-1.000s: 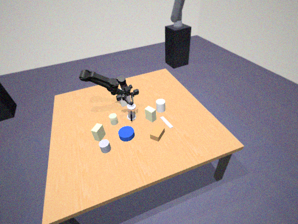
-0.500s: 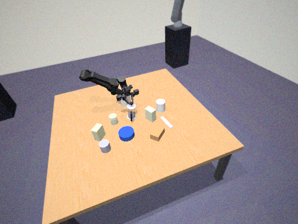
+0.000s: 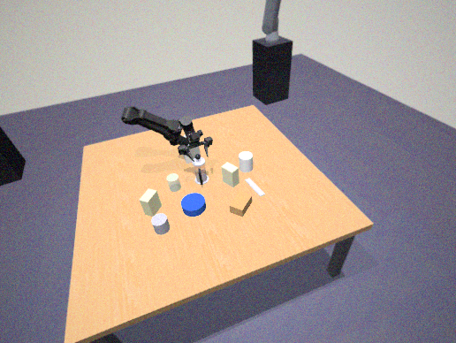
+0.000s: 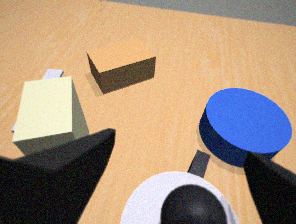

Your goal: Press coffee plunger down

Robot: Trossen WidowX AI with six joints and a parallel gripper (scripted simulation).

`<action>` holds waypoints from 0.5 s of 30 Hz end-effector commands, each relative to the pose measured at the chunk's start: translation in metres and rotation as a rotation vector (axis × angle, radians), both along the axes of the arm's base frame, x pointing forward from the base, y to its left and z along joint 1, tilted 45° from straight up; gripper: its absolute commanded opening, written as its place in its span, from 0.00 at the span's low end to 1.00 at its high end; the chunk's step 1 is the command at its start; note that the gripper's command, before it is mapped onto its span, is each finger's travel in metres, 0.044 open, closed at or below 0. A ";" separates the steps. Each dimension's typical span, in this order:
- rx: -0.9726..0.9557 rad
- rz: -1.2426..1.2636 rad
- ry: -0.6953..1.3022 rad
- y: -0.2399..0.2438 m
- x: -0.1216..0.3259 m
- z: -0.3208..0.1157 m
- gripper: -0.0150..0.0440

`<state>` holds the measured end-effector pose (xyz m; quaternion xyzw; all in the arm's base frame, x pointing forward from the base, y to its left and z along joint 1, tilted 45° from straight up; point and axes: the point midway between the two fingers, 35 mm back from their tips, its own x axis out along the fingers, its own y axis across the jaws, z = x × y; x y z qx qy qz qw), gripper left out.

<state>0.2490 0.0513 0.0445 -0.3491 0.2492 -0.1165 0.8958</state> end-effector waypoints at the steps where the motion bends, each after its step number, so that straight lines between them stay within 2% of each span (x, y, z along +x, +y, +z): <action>1: 0.004 0.004 0.002 0.001 0.000 0.000 1.00; 15: 0.014 0.019 0.039 0.037 -0.006 0.025 1.00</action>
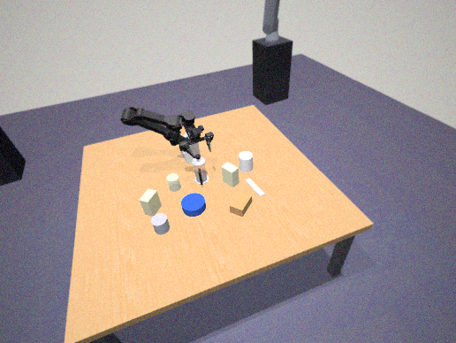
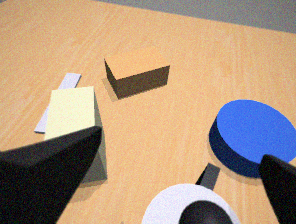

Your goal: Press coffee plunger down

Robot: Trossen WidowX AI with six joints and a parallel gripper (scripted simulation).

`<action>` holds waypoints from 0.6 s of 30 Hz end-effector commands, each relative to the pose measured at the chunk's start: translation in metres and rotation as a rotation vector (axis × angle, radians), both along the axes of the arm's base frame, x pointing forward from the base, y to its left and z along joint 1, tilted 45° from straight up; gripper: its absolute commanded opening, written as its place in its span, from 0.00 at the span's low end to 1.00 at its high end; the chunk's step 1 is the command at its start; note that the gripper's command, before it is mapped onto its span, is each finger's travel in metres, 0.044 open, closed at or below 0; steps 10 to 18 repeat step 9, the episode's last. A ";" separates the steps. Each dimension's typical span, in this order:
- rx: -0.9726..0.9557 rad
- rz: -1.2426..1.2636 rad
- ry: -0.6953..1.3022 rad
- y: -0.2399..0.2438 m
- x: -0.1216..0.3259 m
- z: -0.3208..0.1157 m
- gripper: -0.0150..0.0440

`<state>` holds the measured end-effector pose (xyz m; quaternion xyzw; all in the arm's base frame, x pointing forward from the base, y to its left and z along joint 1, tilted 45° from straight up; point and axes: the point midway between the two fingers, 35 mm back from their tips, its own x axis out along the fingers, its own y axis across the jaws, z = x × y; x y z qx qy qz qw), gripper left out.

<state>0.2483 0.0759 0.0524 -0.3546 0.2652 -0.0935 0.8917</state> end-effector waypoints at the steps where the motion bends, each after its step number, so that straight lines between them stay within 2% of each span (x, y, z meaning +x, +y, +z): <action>1: 0.008 -0.018 -0.008 0.016 -0.008 0.022 1.00; 6: -0.014 -0.025 -0.023 0.026 -0.023 0.053 1.00; 18: -0.015 -0.025 -0.024 0.026 -0.024 0.055 1.00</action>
